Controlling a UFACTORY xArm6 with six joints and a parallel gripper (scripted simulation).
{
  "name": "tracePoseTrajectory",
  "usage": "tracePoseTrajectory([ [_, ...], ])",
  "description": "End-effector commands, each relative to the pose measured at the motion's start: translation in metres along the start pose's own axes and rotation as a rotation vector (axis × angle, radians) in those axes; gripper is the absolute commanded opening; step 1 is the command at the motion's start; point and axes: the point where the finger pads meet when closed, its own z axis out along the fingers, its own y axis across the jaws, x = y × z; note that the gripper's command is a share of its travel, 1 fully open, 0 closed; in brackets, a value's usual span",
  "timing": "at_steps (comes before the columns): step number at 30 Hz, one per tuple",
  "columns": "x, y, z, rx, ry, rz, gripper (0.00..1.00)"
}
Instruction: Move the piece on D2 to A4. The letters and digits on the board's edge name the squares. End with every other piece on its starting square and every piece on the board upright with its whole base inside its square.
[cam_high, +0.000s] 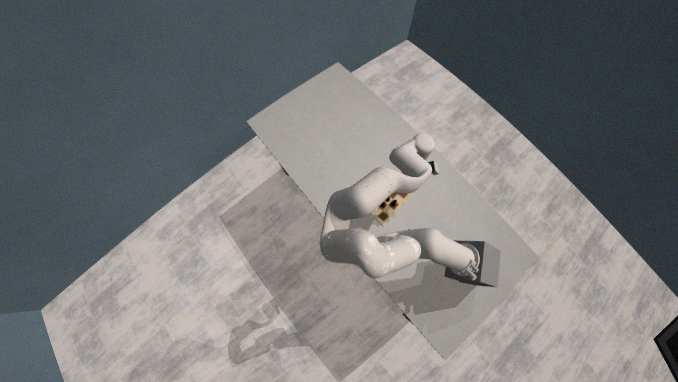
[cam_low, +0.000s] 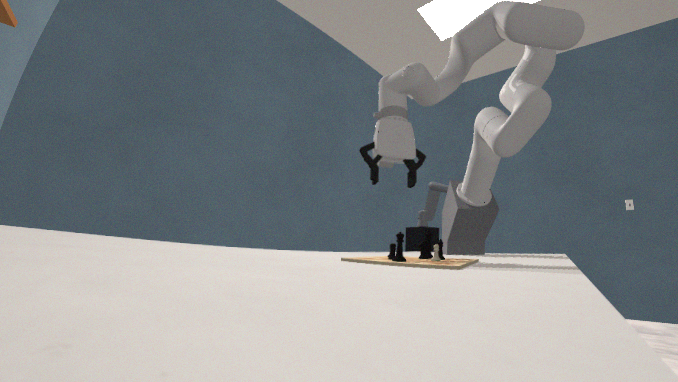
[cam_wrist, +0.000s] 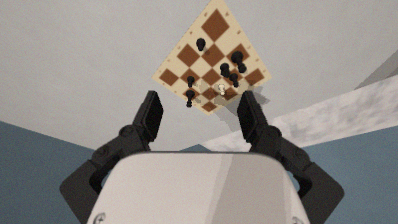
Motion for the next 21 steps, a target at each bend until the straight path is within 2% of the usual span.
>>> tracePoseTrajectory([
  [1, -0.0004, -0.0004, -0.0117, 0.001, -0.001, -0.001, 1.00],
  [21, -0.0004, -0.0004, -0.0161, 0.001, -0.001, -0.001, 1.00],
])
